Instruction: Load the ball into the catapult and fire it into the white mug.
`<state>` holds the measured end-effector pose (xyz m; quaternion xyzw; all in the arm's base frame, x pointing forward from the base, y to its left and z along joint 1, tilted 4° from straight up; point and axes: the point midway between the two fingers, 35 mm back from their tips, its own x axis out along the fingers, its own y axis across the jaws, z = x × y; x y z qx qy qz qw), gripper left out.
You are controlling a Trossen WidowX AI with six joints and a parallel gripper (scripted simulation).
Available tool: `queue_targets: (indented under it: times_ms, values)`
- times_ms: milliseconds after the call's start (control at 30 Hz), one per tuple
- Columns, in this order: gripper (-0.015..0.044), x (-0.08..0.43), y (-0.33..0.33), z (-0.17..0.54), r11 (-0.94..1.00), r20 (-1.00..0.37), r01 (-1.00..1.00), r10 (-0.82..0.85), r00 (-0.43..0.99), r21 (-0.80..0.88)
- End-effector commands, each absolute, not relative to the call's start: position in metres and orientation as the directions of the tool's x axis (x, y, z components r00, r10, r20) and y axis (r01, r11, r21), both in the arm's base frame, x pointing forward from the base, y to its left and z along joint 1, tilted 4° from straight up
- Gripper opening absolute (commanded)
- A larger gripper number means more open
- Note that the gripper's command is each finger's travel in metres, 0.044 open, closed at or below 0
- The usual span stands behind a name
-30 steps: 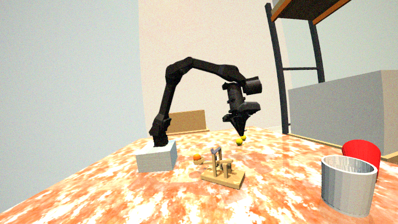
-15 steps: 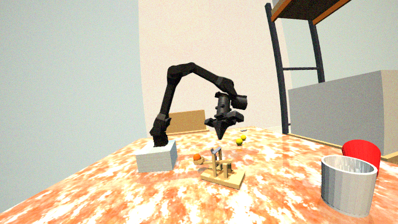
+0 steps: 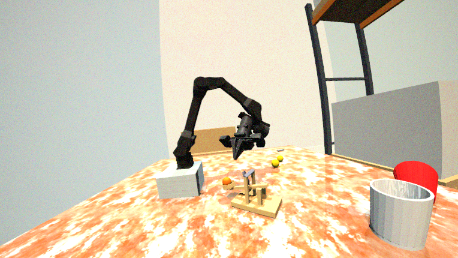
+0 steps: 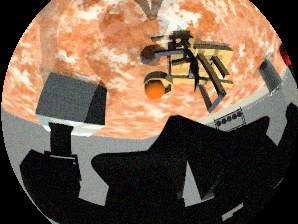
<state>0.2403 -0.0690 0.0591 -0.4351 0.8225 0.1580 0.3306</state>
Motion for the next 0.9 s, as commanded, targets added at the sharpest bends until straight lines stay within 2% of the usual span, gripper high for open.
queue_targets:
  times_ms: [0,867]
  values:
    - [0.0,0.238,-0.07,0.06,0.557,-0.67,-0.83,-0.623,-0.404,-0.017]
    - [0.0,0.241,-0.071,0.019,0.557,-0.67,-0.83,-0.623,-0.404,-0.017]
